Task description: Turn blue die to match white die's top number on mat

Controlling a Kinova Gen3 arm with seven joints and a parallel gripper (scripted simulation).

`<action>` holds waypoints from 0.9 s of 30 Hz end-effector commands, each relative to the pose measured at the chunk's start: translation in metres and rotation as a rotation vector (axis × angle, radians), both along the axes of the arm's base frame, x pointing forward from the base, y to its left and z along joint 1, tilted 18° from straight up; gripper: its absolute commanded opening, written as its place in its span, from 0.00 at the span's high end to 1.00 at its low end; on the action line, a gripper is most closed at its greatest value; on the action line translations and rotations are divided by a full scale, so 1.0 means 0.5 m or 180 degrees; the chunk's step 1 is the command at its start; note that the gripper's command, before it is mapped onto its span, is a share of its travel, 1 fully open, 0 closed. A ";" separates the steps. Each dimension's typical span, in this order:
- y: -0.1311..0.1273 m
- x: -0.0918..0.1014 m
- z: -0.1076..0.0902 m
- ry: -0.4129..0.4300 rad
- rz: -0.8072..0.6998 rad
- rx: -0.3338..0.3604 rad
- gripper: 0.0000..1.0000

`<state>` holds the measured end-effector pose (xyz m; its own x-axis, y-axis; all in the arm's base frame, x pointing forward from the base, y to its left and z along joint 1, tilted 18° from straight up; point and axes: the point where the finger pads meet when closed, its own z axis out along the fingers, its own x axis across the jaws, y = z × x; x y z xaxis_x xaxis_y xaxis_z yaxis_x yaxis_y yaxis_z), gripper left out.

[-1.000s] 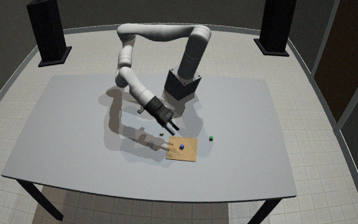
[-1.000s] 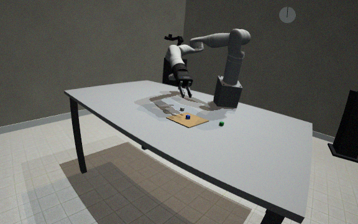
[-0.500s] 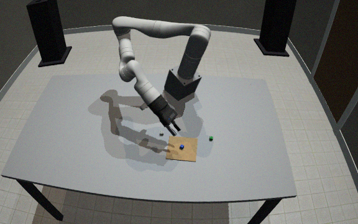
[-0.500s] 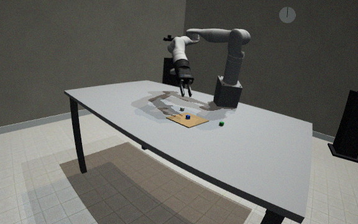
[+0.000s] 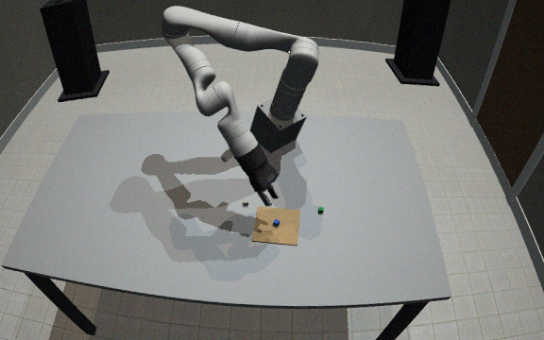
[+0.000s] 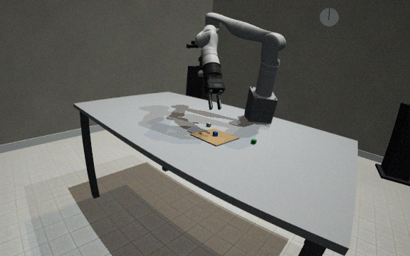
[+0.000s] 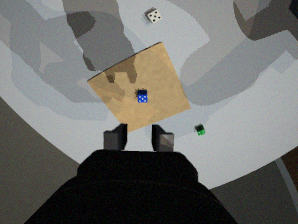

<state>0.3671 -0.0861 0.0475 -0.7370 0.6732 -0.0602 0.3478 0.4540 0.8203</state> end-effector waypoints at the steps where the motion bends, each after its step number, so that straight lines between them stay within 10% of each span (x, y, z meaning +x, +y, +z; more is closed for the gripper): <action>1: 0.008 -0.001 0.009 0.0123 0.0116 -0.0284 0.36; 27: 0.044 0.022 0.056 0.1160 -0.0004 -0.1464 0.36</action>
<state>0.3700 -0.0739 0.0695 -0.7406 0.6687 -0.0658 0.5968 0.6996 0.3930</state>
